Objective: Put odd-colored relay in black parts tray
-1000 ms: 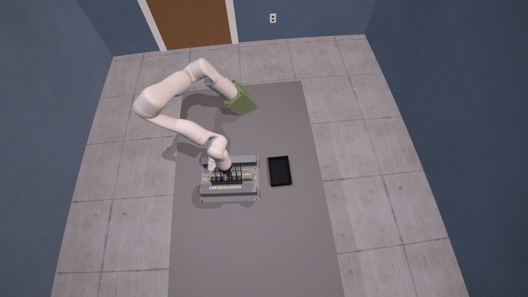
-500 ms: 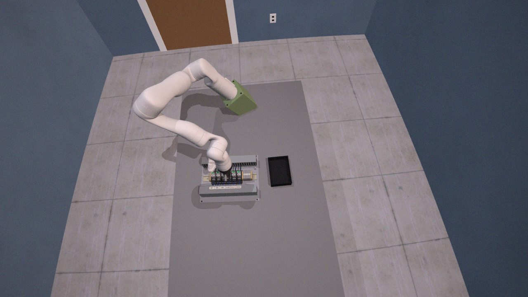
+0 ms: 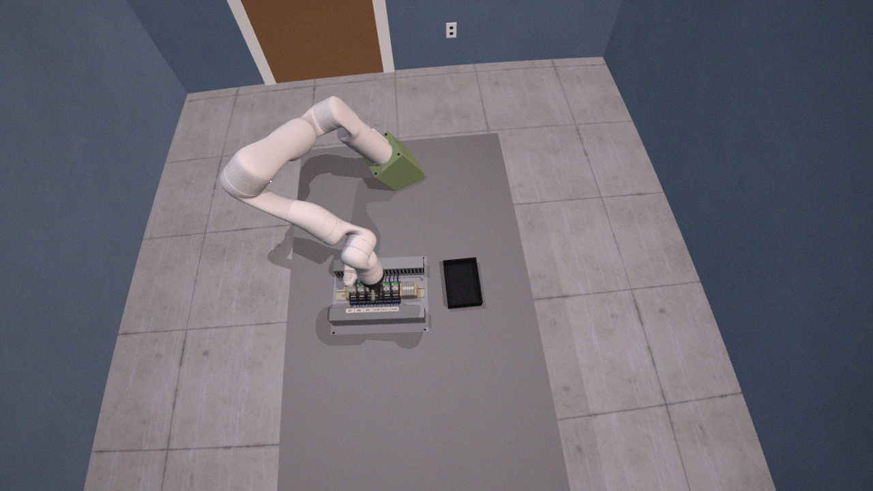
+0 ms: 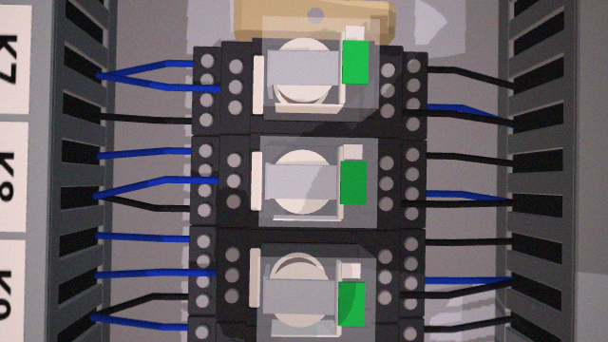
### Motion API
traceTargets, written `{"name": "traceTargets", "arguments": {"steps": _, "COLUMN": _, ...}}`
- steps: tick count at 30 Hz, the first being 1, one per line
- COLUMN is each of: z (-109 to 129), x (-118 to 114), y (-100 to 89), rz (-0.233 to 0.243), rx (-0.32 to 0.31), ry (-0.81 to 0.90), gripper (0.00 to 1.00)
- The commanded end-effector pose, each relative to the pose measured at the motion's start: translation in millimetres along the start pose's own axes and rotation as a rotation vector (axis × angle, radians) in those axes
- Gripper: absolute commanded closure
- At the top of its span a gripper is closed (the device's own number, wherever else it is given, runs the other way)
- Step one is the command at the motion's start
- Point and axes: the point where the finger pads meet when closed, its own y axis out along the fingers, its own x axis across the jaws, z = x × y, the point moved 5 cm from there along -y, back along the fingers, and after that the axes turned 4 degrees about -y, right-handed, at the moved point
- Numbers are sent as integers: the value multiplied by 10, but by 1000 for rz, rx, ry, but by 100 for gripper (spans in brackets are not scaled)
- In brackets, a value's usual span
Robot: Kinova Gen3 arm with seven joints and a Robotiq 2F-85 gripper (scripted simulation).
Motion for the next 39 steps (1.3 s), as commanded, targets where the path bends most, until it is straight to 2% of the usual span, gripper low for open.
{"name": "traceTargets", "arguments": {"steps": 1, "z": 2, "x": -17, "y": 5, "rz": -7, "rx": 0, "ry": -4, "gripper": 100}}
{"name": "traceTargets", "arguments": {"steps": 39, "z": 4, "x": -48, "y": 4, "rz": -48, "rx": -3, "ry": -4, "gripper": 100}}
